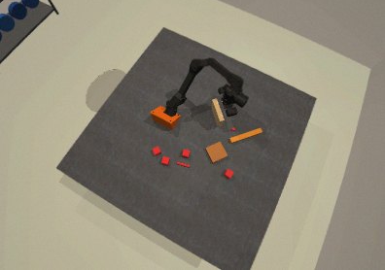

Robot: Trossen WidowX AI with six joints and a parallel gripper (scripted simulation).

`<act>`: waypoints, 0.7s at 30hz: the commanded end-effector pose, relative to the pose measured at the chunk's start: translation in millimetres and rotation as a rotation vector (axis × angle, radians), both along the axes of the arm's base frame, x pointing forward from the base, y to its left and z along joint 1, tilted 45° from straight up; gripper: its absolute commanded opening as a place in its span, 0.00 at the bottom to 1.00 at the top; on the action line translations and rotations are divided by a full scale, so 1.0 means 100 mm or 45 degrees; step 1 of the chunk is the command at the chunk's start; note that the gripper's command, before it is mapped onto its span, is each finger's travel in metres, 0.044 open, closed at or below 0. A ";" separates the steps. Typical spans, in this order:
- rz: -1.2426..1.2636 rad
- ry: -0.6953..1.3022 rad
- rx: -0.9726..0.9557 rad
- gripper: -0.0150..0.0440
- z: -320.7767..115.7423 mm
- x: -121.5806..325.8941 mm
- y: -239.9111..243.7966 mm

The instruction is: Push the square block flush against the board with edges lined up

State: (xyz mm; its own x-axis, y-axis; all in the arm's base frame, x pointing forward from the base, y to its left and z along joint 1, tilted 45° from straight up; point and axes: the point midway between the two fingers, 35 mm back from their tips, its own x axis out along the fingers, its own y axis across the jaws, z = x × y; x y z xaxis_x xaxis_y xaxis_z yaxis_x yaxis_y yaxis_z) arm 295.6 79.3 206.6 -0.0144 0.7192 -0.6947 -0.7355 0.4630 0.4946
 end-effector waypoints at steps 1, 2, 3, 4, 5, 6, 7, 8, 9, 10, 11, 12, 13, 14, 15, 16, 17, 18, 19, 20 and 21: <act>0.042 0.015 -0.016 0.25 -0.21 -0.05 0.28; 0.046 0.014 -0.020 0.25 -0.26 -0.06 0.32; 0.048 0.013 -0.022 0.25 -0.27 -0.06 0.34; 0.048 0.013 -0.022 0.25 -0.27 -0.06 0.34; 0.048 0.013 -0.022 0.25 -0.27 -0.06 0.34; 0.048 0.013 -0.022 0.25 -0.27 -0.06 0.34; 0.048 0.013 -0.022 0.25 -0.27 -0.07 0.33; 0.048 0.013 -0.022 0.25 -0.28 -0.07 0.33; 0.048 0.013 -0.022 0.25 -0.28 -0.08 0.32; 0.047 0.013 -0.023 0.25 -0.29 -0.09 0.31; 0.047 0.014 -0.023 0.25 -0.30 -0.09 0.30; 0.047 0.014 -0.023 0.25 -0.31 -0.10 0.29; 0.047 0.014 -0.024 0.25 -0.32 -0.11 0.28; 0.047 0.014 -0.024 0.25 -0.32 -0.12 0.27; 0.047 0.014 -0.024 0.25 -0.33 -0.13 0.26; 0.047 0.014 -0.024 0.25 -0.34 -0.14 0.25; 0.047 0.014 -0.025 0.25 -0.35 -0.15 0.24; 0.047 0.014 -0.025 0.25 -0.36 -0.16 0.23; 0.047 0.014 -0.025 0.25 -0.37 -0.17 0.22; 0.047 0.014 -0.025 0.25 -0.38 -0.18 0.21; 0.047 0.015 -0.026 0.25 -0.38 -0.19 0.20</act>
